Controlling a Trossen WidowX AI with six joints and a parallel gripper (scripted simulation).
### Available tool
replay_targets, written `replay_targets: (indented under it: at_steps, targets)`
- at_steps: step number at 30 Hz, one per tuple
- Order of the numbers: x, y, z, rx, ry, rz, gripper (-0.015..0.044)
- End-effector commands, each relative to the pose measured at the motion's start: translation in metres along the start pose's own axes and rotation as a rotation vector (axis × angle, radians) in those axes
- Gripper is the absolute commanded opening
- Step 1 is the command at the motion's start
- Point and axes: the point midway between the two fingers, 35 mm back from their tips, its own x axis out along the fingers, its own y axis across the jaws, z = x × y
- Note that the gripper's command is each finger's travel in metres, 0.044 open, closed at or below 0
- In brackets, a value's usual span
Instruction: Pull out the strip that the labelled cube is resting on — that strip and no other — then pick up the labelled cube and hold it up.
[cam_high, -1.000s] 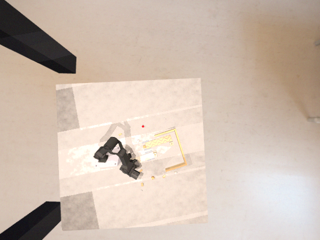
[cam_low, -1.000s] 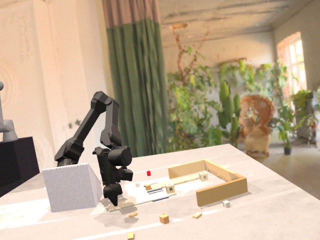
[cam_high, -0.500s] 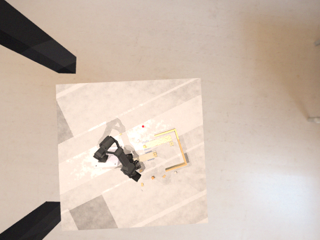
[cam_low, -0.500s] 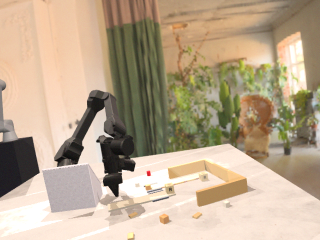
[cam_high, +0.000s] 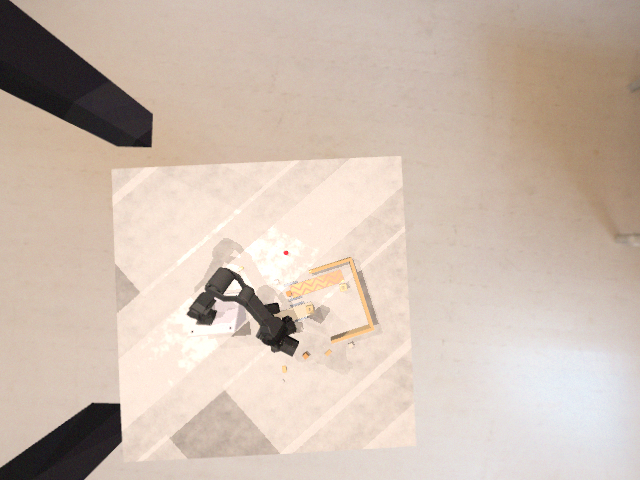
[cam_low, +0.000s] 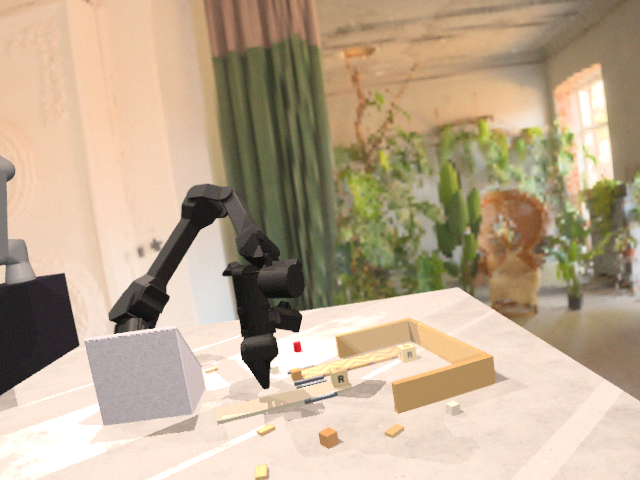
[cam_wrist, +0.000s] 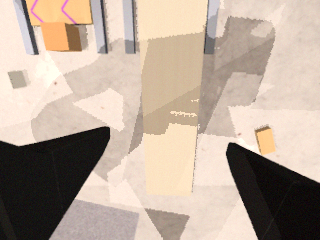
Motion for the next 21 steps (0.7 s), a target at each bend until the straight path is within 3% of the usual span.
replay_targets:
  at_steps: [1, 21]
  targets:
    - [-0.002, 0.001, 0.015, 0.001, -0.004, 0.003, 0.044]
    - [-0.012, 0.011, 0.095, -0.002, -0.007, 0.003, 0.044]
